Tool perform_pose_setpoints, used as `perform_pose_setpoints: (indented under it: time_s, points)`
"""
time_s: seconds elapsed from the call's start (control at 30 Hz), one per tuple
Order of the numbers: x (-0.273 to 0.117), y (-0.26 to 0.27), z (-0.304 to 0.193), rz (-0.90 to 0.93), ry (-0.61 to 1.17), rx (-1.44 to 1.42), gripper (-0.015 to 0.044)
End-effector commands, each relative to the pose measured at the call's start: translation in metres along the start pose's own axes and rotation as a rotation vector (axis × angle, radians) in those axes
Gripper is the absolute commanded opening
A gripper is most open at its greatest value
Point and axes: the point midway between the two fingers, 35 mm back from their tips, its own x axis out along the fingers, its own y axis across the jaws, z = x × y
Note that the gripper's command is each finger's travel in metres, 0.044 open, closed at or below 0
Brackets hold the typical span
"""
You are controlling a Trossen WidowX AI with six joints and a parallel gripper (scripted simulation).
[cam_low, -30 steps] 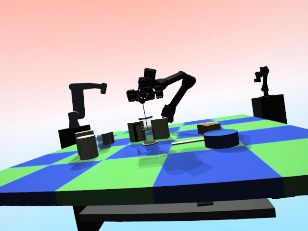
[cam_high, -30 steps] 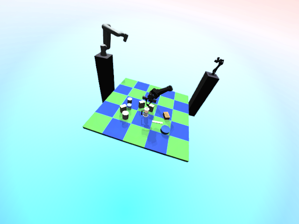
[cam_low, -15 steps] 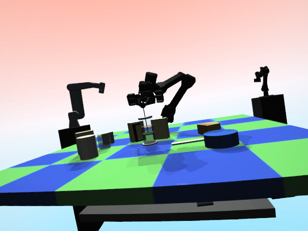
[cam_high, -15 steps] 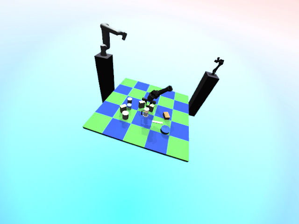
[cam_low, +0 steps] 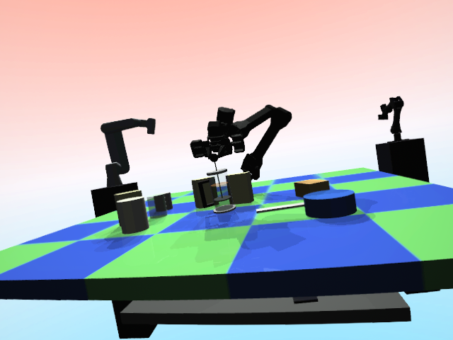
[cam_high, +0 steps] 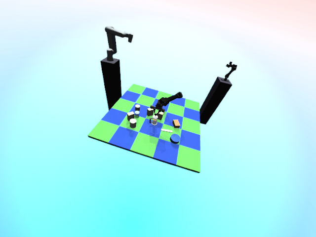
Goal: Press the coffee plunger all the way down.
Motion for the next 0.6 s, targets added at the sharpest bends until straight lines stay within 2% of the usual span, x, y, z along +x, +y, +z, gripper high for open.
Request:
perform_pose_setpoints:
  time_s: [0.0, 0.57]
  points:
    - [0.0075, 0.0007, -0.0162, 0.013, 0.049, 0.034, 0.0113]
    - [0.0083, -0.0011, -0.0151, 0.013, 0.049, 0.034, 0.0113]
